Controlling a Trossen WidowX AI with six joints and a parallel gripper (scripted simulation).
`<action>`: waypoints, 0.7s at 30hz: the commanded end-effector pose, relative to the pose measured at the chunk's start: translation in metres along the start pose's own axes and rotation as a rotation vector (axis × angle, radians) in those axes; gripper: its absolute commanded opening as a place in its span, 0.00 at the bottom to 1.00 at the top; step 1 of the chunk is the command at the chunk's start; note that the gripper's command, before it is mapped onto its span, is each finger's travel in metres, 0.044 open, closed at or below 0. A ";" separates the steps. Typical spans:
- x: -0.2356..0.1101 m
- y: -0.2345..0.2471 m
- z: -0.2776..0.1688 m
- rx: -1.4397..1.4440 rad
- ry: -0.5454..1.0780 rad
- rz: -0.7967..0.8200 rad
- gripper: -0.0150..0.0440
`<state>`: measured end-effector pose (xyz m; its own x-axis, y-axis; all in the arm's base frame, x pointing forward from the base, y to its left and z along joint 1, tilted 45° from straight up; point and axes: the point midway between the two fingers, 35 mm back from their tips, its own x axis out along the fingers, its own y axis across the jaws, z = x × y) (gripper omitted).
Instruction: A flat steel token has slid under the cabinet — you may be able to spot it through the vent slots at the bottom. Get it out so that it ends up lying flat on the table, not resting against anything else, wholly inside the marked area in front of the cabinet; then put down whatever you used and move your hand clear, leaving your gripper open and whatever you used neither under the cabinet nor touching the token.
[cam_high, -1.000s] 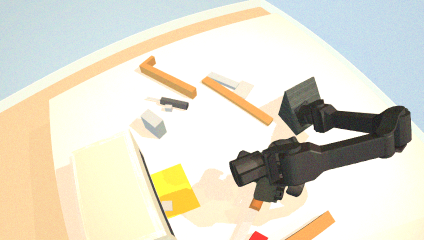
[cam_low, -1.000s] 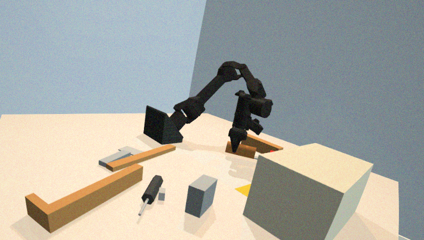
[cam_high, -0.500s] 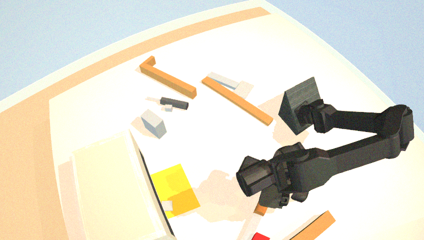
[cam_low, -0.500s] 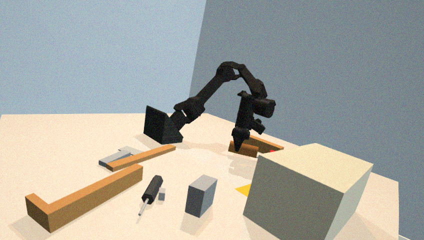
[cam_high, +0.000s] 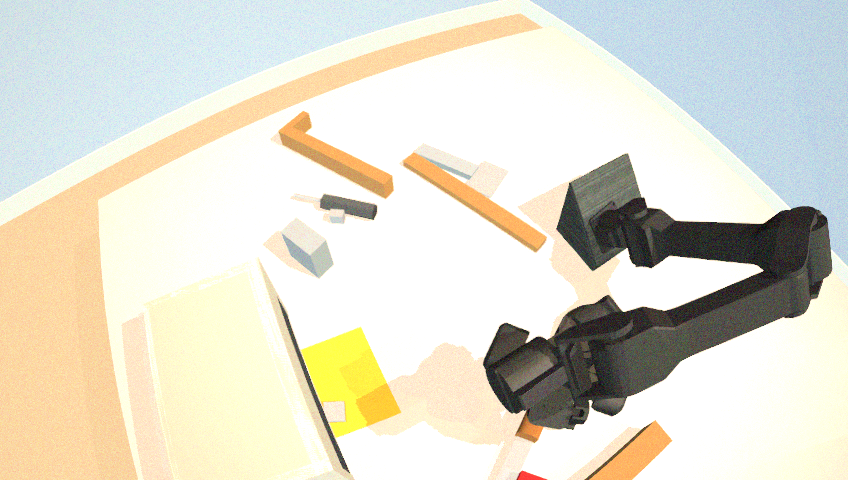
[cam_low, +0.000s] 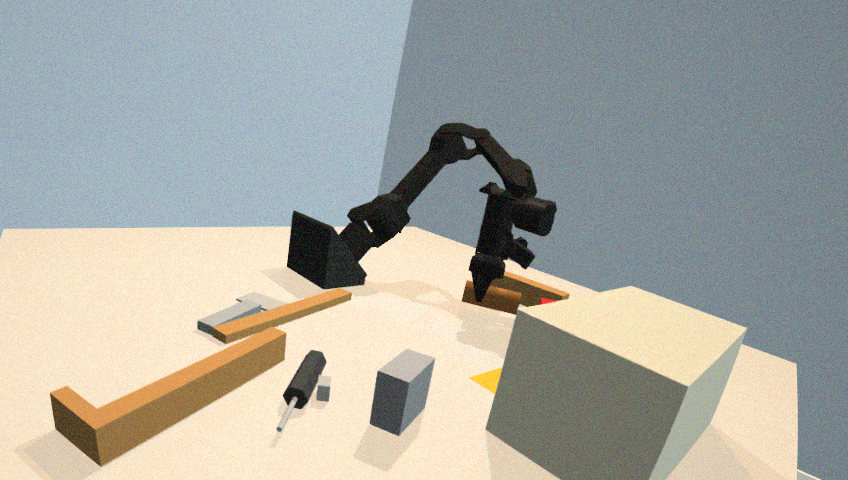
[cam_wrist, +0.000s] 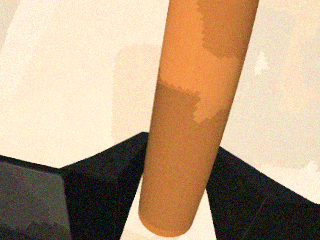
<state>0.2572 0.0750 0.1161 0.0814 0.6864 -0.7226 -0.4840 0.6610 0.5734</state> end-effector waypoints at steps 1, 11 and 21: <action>-0.004 0.005 0.007 -0.013 -0.024 0.000 0.25; -0.005 0.017 0.015 -0.013 -0.025 0.001 0.25; -0.005 0.028 0.022 -0.013 -0.025 0.001 0.25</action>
<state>0.2587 0.0955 0.1359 0.0808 0.6890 -0.7203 -0.4839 0.6589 0.5760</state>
